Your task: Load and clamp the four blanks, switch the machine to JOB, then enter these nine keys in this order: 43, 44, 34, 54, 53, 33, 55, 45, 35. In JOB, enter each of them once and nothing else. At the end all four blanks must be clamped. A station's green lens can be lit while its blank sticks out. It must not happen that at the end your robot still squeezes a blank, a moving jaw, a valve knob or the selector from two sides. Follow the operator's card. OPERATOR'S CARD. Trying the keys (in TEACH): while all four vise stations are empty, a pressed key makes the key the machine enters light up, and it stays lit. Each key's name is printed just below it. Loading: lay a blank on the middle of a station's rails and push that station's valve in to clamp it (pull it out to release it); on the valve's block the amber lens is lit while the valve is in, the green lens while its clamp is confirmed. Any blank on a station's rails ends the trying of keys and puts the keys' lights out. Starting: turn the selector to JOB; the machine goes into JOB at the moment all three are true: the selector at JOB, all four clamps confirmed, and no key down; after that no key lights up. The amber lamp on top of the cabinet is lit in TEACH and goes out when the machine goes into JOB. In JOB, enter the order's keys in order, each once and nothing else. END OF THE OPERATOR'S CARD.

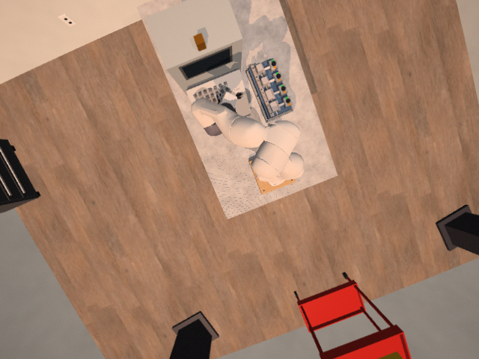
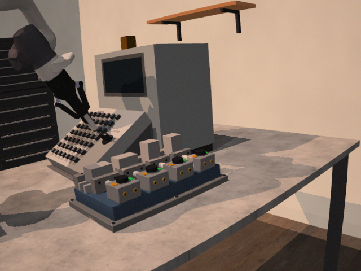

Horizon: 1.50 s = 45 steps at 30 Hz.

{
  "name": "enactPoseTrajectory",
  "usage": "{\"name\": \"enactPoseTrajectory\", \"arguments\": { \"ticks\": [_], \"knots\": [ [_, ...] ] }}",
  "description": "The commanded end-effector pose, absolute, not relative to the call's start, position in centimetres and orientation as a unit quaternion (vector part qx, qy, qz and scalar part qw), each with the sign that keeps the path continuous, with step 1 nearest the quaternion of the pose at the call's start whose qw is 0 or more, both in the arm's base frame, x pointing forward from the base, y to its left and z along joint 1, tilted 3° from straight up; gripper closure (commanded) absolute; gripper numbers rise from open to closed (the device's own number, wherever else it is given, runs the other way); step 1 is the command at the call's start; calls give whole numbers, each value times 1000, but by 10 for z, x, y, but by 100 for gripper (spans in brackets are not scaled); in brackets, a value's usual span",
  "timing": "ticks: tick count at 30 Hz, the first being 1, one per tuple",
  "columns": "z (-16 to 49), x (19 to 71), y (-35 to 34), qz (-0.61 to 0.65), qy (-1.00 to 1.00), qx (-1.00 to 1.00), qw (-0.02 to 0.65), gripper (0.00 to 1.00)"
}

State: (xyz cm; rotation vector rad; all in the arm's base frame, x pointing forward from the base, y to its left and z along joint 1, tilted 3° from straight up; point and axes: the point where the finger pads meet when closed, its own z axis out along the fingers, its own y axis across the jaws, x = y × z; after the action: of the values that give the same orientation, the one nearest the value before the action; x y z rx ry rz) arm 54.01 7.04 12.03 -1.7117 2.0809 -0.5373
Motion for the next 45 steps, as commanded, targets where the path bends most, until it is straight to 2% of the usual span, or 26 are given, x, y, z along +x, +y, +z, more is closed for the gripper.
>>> {"name": "enactPoseTrajectory", "arguments": {
  "ticks": [1, 38, 45],
  "knots": [
    [120, 540, 69, -192, 745, -609, 196, 100],
    [150, 520, 71, -192, 745, -608, 196, 100],
    [127, 483, 79, -192, 745, -608, 196, 100]
  ]
}}
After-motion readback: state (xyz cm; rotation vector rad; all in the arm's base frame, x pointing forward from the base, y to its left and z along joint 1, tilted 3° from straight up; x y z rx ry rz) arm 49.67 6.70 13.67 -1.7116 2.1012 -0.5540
